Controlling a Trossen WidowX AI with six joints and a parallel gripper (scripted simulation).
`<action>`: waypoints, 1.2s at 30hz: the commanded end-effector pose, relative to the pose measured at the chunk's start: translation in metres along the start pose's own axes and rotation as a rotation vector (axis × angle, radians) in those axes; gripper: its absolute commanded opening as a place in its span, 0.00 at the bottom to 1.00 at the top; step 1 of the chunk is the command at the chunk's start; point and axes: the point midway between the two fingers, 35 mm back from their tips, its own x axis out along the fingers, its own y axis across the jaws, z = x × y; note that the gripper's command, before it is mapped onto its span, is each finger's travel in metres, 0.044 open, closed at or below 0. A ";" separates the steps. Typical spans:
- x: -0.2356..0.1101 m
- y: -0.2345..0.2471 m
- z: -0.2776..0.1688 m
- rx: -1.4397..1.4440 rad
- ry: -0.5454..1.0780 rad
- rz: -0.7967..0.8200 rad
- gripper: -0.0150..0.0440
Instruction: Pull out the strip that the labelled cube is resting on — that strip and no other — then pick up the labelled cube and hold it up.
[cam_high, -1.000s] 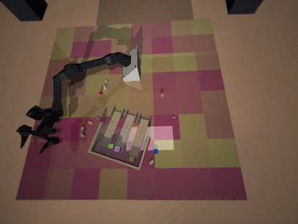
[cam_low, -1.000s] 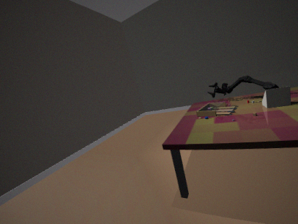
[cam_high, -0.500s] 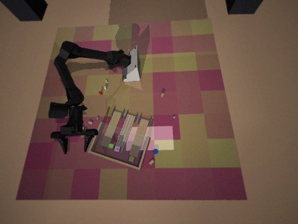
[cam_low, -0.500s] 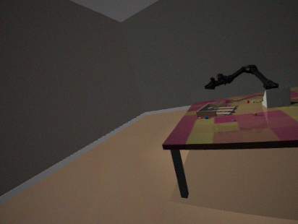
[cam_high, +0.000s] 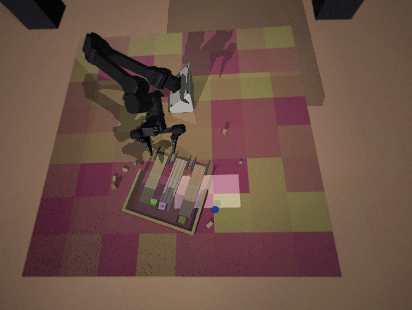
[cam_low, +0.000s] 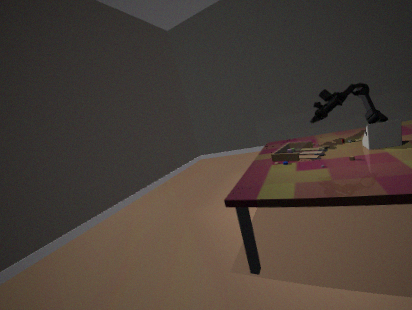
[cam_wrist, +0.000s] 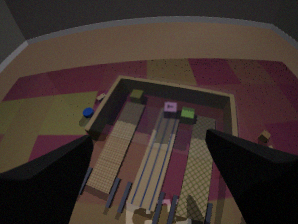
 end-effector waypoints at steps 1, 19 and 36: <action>-0.037 0.008 -0.041 -0.012 0.034 -0.085 0.93; 0.003 0.019 -0.047 0.065 0.288 -0.081 0.58; 0.077 0.011 -0.099 0.323 0.957 -0.253 0.25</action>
